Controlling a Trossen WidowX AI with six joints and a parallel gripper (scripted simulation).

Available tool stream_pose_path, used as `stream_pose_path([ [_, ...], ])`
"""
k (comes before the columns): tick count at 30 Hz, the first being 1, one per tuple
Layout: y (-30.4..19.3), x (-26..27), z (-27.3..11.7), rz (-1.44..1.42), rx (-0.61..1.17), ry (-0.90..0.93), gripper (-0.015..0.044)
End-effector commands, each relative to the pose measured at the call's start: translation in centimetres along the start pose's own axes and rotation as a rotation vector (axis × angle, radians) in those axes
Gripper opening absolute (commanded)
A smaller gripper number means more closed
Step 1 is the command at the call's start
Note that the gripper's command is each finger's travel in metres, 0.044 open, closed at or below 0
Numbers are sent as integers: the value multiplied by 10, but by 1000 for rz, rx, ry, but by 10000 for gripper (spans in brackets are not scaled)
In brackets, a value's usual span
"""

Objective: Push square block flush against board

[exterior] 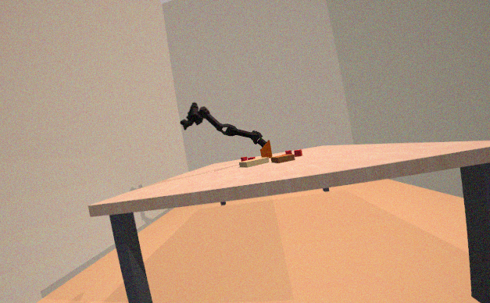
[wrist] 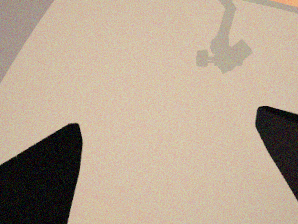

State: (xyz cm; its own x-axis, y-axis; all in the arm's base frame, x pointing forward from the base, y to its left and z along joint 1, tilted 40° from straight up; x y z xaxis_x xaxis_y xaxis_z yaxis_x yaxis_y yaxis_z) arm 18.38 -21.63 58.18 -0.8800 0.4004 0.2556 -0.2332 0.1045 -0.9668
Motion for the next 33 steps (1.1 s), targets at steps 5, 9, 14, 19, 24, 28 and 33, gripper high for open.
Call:
stream_pose_path([
  [5, -2, 5, 0, 32, 12, -6, 269],
  [9, -9, 18, 2, 117, 44, -18, 164],
  [14, -16, 48, 9, 215, 79, -2, 33],
  [19, -23, 97, 18, 336, 130, 44, 0],
  [24, -30, 138, 23, 445, 194, 98, 0],
  [28, -34, 171, 23, 525, 252, 145, 0],
  [33, -37, 212, 18, 617, 331, 208, 0],
])
Point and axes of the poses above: the point midway between the two fingers, 35 mm back from their tips, its own z axis out along the fingers, its own x axis across the jaws, y = z × x, the point moved 3 cm from there along -z, back along the fingers, and after that the axes turned 4 degrees about -z, right-handed, at the moved point
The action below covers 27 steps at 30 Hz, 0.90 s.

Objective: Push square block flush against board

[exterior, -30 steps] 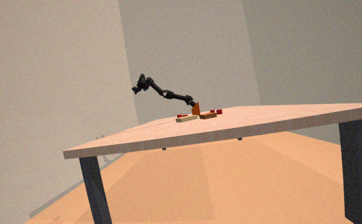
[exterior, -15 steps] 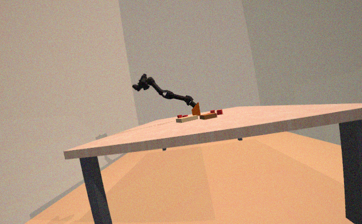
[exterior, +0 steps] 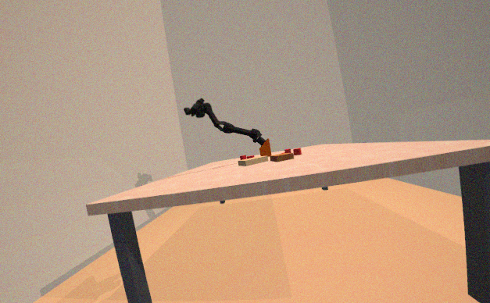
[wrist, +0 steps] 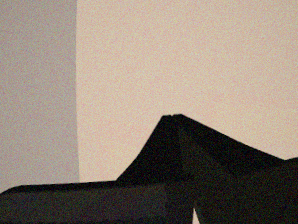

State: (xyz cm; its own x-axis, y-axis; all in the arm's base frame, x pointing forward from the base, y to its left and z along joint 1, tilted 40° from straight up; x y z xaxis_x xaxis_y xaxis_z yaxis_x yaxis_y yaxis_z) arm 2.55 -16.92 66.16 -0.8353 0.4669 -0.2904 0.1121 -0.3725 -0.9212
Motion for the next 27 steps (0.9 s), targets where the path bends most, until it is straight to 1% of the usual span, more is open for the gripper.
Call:
stream_pose_path([
  [1, -23, 35, 4, 95, 87, 52, 0],
  [12, -71, 111, -9, 259, 312, 160, 0],
  [19, -100, 158, -32, 356, 489, 208, 0],
  [27, -120, 193, -61, 412, 661, 257, 0],
])
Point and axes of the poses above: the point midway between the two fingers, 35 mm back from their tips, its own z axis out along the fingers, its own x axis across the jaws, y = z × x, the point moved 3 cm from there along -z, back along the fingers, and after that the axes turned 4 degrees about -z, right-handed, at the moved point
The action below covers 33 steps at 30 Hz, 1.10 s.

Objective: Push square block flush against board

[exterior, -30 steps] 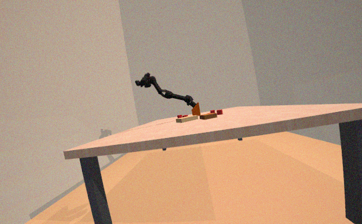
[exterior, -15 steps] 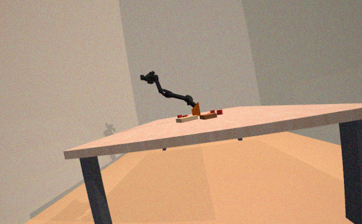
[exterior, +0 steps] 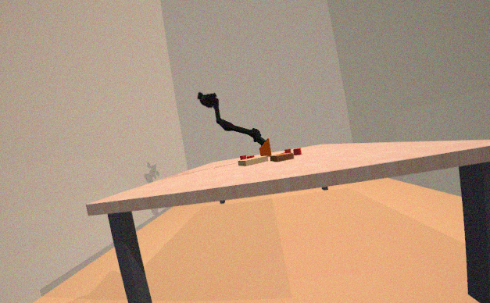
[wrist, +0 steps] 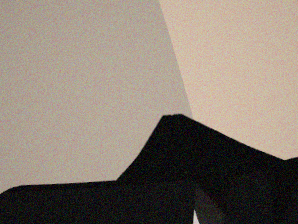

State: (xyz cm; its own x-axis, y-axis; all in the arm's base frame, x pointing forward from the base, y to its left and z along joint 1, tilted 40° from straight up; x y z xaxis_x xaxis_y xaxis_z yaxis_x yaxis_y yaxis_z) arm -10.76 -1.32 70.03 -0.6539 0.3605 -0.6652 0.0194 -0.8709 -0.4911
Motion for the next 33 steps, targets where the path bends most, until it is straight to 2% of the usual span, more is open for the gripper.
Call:
stream_pose_path([
  [1, -32, 21, -4, 53, 119, 28, 0],
  [12, -109, 67, -31, 143, 416, 95, 0],
  [23, -164, 94, -73, 216, 663, 126, 0],
  [33, -207, 112, -129, 267, 912, 139, 0],
])
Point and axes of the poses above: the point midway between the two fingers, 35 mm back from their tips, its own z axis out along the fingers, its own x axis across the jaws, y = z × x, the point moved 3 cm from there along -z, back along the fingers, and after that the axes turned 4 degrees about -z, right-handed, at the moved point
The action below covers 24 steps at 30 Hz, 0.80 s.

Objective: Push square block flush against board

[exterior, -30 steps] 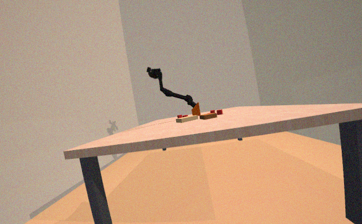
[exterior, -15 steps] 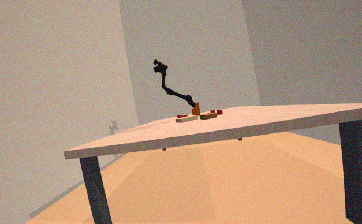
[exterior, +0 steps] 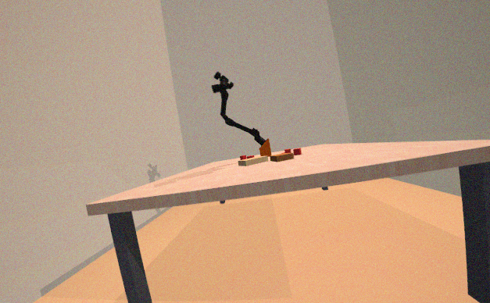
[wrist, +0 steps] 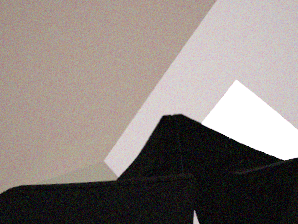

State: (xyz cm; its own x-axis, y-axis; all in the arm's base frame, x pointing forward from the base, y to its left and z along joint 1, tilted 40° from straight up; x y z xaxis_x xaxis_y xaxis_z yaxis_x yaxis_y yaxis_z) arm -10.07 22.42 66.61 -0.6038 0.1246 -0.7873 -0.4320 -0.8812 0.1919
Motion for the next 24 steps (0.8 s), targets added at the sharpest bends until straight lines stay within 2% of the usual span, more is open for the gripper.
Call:
stream_pose_path([
  [1, -39, 5, -5, 34, 129, 0, 0],
  [12, -122, 5, -29, 71, 417, -38, 0],
  [24, -203, 0, -79, 111, 719, -109, 0],
])
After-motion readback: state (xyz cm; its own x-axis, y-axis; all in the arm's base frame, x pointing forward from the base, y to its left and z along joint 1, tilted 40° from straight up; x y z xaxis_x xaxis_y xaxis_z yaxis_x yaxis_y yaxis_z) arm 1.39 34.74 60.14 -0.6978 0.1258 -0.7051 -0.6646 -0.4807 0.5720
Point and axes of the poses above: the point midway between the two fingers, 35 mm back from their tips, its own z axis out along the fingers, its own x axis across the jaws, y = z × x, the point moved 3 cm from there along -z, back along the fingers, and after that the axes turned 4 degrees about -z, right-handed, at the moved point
